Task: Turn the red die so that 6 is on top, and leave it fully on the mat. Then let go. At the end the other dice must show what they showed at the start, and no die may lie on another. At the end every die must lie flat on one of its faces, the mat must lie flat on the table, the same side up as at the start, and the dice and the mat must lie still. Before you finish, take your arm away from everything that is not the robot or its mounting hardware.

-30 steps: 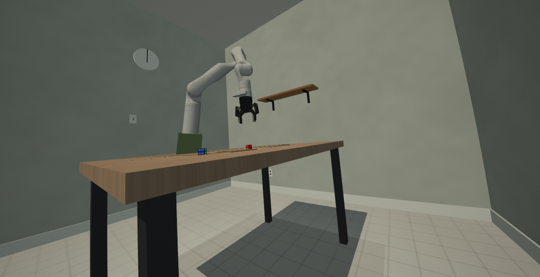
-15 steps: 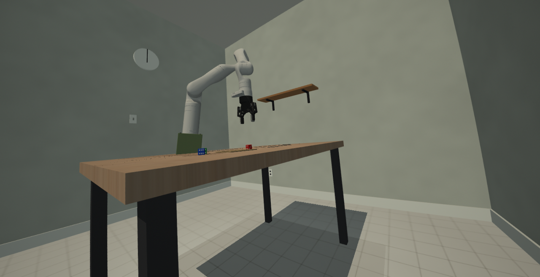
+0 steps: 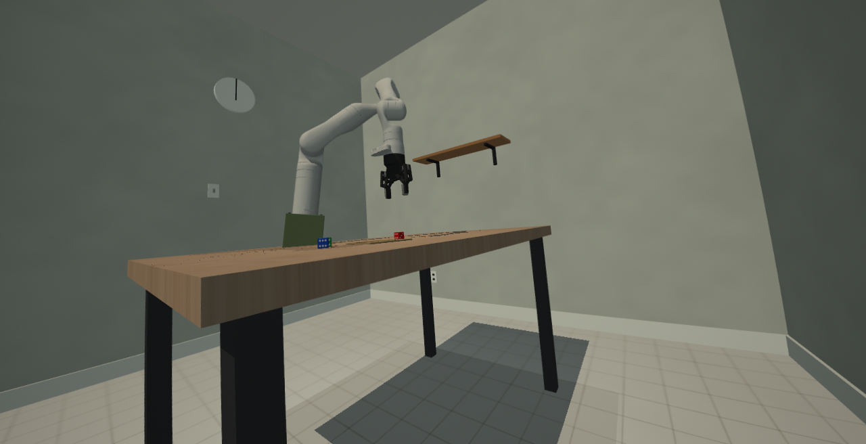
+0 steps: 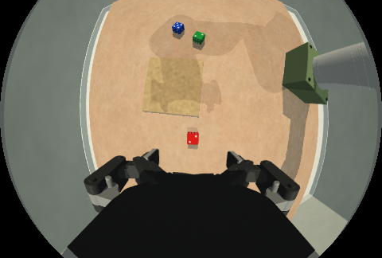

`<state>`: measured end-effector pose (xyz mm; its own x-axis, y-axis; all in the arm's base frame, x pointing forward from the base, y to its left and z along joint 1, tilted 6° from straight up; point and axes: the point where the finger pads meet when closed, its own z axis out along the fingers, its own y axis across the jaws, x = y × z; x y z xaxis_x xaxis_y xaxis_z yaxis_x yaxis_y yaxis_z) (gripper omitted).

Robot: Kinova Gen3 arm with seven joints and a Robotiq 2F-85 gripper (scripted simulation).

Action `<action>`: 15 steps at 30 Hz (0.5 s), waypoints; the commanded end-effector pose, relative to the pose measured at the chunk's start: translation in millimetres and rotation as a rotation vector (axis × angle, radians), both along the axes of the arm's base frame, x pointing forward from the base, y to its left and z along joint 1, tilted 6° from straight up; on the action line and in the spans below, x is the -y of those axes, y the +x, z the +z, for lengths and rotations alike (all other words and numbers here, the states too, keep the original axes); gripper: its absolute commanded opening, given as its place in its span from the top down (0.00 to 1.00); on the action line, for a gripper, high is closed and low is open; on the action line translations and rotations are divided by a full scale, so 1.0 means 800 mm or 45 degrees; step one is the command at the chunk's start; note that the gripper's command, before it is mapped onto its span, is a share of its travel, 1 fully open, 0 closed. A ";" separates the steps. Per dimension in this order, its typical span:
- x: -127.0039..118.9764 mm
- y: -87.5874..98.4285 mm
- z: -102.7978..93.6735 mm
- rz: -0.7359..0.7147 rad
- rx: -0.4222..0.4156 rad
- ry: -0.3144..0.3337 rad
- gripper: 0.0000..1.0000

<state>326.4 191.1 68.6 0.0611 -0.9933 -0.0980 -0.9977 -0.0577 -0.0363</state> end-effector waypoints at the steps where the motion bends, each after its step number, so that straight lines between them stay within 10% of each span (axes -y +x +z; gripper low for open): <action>1: 0.000 0.000 0.000 -0.002 0.001 0.001 0.00; 15: -0.001 0.000 -0.004 -0.140 -0.017 0.005 0.00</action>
